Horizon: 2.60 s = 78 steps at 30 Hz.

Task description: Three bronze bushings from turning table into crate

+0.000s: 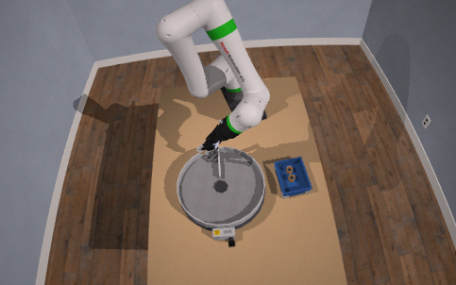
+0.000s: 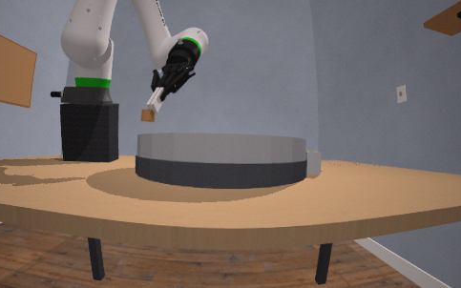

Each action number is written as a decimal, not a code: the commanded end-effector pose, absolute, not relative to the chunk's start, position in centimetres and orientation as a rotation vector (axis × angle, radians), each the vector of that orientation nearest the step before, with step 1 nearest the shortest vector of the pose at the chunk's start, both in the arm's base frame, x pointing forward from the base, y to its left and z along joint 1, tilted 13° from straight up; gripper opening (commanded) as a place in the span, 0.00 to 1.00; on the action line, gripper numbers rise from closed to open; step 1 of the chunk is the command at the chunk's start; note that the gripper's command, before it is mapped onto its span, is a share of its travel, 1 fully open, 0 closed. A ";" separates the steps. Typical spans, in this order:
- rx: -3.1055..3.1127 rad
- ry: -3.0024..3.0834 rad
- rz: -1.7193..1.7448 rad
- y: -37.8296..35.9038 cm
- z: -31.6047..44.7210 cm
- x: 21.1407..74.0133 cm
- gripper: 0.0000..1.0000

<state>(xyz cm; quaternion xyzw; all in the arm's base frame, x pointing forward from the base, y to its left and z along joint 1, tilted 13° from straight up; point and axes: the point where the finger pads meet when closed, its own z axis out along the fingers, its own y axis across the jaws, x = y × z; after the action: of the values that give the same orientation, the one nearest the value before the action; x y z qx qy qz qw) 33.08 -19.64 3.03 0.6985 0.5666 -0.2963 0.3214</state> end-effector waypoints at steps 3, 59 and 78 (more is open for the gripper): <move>1.835 1.488 -0.778 -19.6 3.0 33.1 0.00; 1.835 1.488 -0.778 -0.8 -0.6 41.0 0.00; 1.835 1.488 -0.778 11.6 -2.9 46.2 0.00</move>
<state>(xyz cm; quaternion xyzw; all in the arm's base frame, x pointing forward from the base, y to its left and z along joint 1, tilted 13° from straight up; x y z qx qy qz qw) 44.74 8.47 -2.36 0.6983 0.5684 -0.2928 0.3218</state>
